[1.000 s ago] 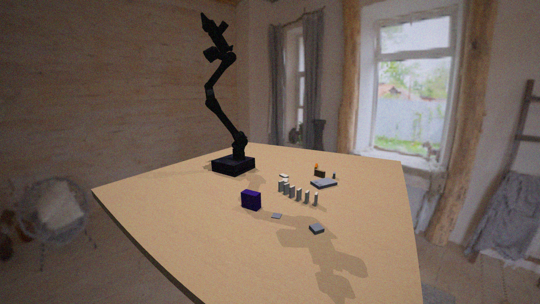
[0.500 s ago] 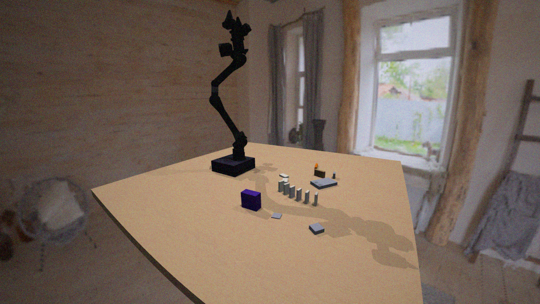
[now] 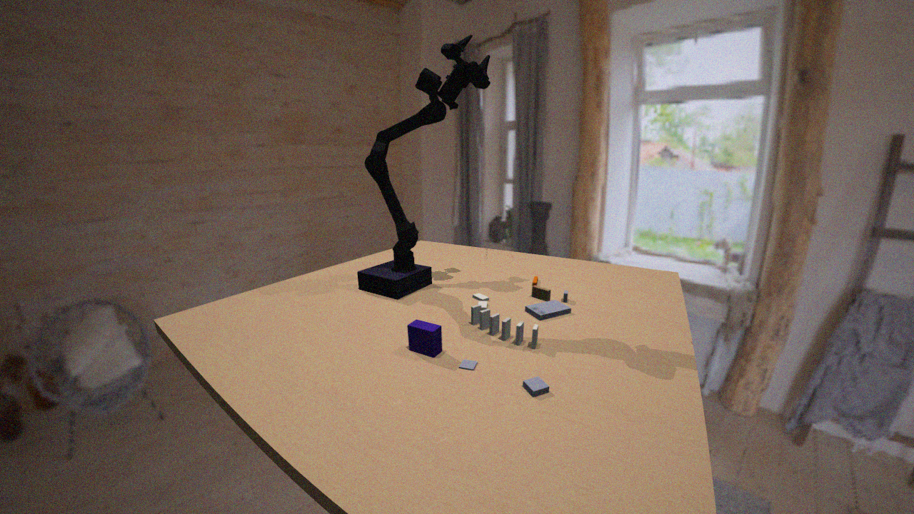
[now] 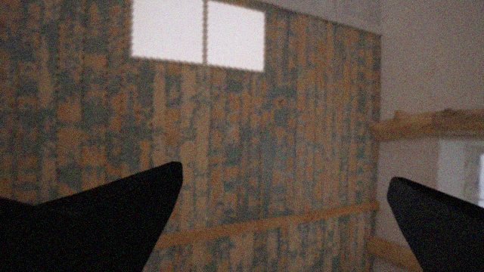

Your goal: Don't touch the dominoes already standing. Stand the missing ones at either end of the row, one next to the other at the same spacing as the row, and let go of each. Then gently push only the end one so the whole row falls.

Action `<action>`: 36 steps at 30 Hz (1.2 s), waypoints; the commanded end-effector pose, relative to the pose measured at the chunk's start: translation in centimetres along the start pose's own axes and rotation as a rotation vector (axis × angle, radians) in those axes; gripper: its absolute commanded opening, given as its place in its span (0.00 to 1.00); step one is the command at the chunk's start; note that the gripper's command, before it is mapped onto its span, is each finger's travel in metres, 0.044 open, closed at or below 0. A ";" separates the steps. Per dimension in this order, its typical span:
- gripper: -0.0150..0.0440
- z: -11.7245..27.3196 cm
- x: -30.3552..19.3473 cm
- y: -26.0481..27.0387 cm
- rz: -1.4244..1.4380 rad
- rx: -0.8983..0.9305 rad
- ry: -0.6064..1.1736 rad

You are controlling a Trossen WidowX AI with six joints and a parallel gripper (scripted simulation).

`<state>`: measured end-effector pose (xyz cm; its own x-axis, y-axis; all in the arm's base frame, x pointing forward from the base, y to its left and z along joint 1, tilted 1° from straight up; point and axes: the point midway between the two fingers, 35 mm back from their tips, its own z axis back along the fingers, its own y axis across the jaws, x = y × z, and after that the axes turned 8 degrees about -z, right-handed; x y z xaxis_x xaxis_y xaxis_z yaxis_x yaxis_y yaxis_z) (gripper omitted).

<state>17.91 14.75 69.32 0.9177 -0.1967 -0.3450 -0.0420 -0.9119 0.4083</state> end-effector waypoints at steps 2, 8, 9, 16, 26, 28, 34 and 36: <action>1.00 0.4 6.8 -3.9 0.152 -0.135 -0.180; 1.00 2.5 14.7 -7.3 0.295 -0.309 -0.378; 1.00 3.0 16.0 -7.7 0.316 -0.339 -0.411; 1.00 8.6 25.6 -10.7 0.482 -0.586 -0.649; 1.00 21.3 36.8 -12.9 0.609 -1.028 -0.979; 1.00 24.3 38.4 -13.1 0.613 -1.126 -1.039; 1.00 34.1 41.3 -13.1 0.572 -1.446 -1.201; 1.00 37.4 41.6 -13.0 0.539 -1.557 -1.245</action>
<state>43.20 6.95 22.07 0.1932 -0.9812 -0.0041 0.6565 0.1261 0.7437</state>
